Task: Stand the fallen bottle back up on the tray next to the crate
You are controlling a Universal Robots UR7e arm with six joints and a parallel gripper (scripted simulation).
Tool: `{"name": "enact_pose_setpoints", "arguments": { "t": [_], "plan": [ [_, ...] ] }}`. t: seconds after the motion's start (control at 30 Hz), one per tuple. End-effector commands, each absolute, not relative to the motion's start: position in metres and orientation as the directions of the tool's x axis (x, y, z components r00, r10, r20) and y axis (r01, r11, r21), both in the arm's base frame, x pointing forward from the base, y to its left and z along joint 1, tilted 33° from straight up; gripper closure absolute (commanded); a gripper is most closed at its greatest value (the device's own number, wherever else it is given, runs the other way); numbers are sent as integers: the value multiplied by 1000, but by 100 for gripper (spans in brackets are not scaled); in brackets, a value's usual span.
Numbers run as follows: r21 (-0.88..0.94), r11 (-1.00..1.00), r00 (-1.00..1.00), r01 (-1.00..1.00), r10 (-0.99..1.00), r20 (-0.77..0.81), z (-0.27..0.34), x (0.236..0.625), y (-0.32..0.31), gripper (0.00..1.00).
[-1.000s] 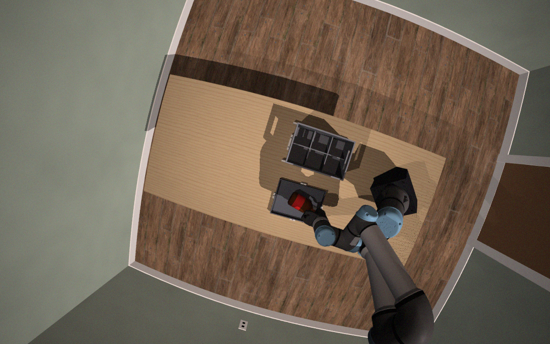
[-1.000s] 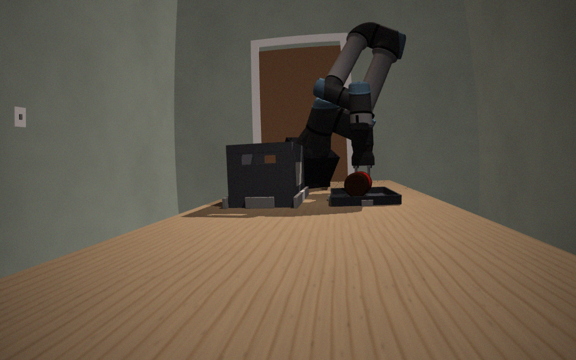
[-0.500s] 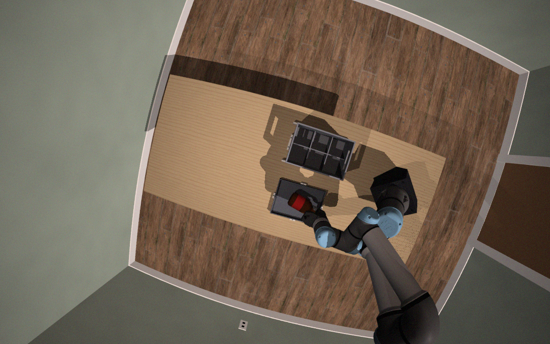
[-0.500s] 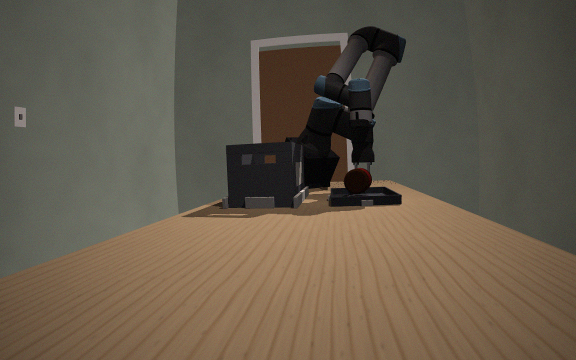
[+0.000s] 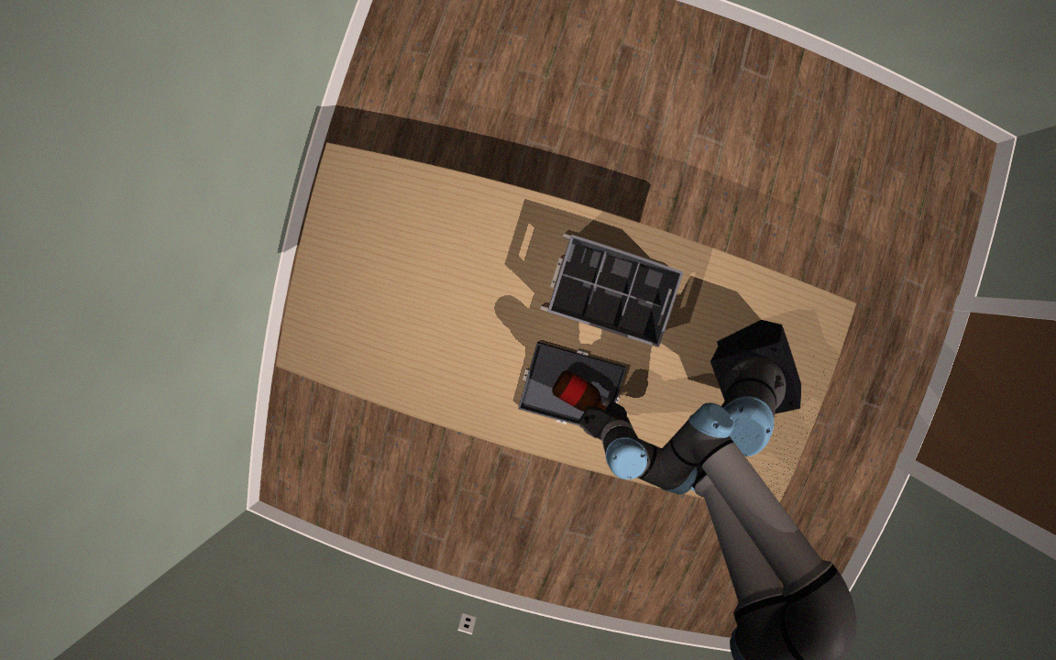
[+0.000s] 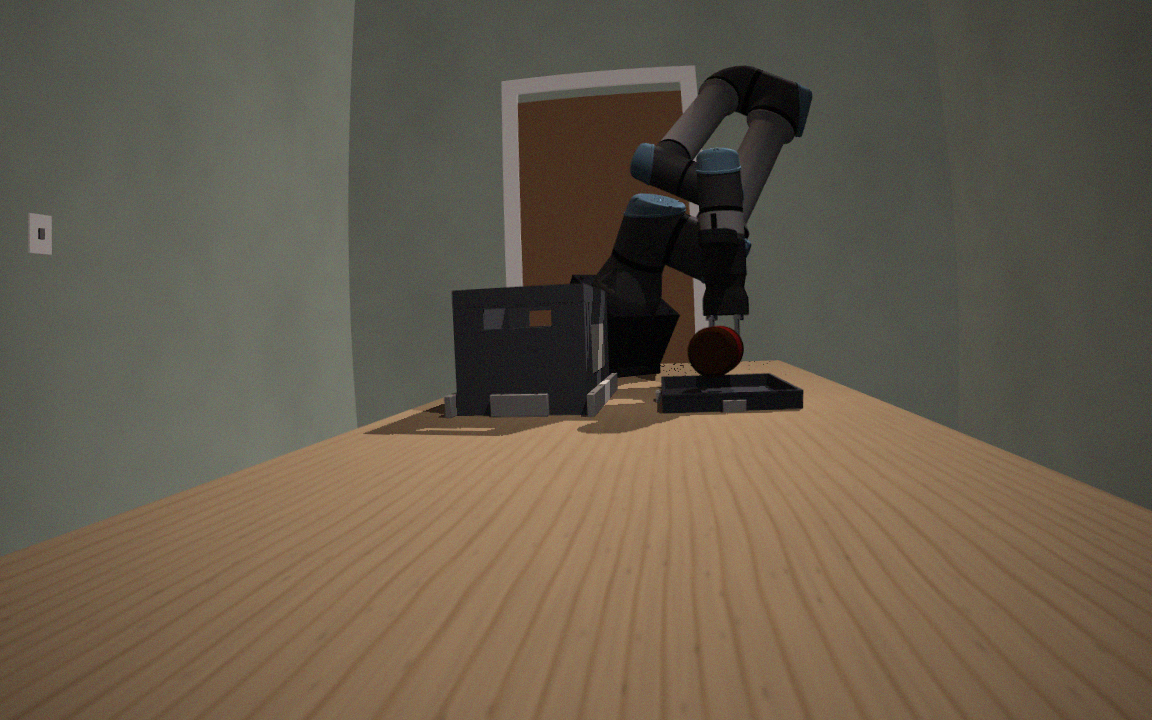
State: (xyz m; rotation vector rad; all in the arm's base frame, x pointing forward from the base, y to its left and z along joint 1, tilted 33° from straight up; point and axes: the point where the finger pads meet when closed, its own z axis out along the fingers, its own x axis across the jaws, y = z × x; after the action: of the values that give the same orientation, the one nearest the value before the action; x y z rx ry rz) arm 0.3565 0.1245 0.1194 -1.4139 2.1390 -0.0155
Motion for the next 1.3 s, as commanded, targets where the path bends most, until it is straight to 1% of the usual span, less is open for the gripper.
{"name": "enact_pose_setpoints", "arguments": {
  "t": [0.0, 1.27],
  "plan": [
    [-310, 440, -277, -843, -848, -451, 125, 354, 122, 100],
    [-310, 440, -277, -843, -848, -451, 178, 324, 104, 100]
  ]
}}
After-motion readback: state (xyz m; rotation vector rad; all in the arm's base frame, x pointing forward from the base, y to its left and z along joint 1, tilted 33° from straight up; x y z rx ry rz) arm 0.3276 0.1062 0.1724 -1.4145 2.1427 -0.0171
